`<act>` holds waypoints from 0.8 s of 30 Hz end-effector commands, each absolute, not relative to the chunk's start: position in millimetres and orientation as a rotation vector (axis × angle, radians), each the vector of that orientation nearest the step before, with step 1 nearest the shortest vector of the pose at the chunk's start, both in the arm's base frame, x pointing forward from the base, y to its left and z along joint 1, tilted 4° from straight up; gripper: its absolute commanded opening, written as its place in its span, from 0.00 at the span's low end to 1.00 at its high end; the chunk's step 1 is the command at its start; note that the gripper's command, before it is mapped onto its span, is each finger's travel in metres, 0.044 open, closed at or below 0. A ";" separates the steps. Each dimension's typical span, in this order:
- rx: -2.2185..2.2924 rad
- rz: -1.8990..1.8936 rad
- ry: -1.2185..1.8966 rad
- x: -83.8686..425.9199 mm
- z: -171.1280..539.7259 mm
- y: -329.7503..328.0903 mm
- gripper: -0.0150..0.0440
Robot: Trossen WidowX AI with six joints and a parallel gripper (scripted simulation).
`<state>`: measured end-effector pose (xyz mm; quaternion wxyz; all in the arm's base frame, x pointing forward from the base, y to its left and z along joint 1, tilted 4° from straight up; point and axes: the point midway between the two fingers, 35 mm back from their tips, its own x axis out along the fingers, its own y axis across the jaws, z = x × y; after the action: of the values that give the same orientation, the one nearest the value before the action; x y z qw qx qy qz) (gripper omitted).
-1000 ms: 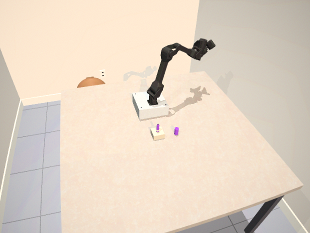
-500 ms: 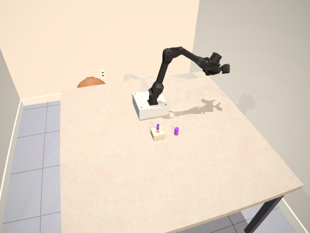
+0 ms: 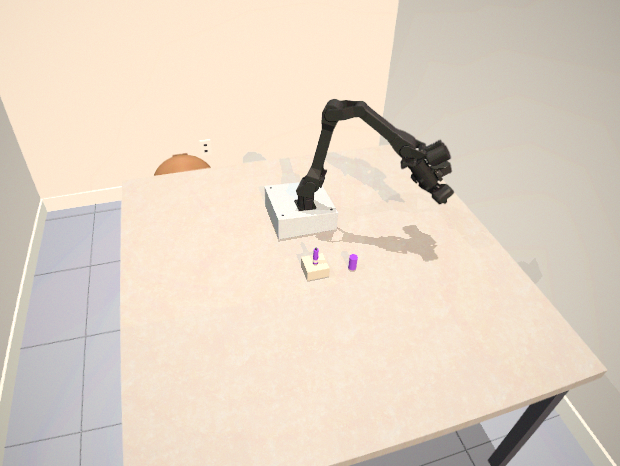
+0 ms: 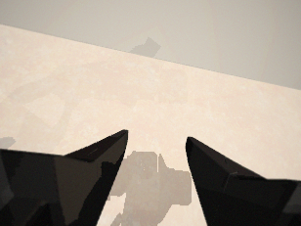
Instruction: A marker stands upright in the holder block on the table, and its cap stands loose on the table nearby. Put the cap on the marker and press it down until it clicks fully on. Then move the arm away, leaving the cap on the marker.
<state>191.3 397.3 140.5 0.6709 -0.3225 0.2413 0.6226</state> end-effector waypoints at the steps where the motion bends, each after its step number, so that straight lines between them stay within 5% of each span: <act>1: -0.659 1.197 0.780 232.9 120.5 337.5 0.66; 16: -0.270 0.404 1.486 265.7 72.6 109.3 0.66; 24: -0.217 0.315 1.550 270.8 70.5 81.2 0.66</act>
<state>272.8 90.8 71.4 0.7050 -0.1080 0.6824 0.1601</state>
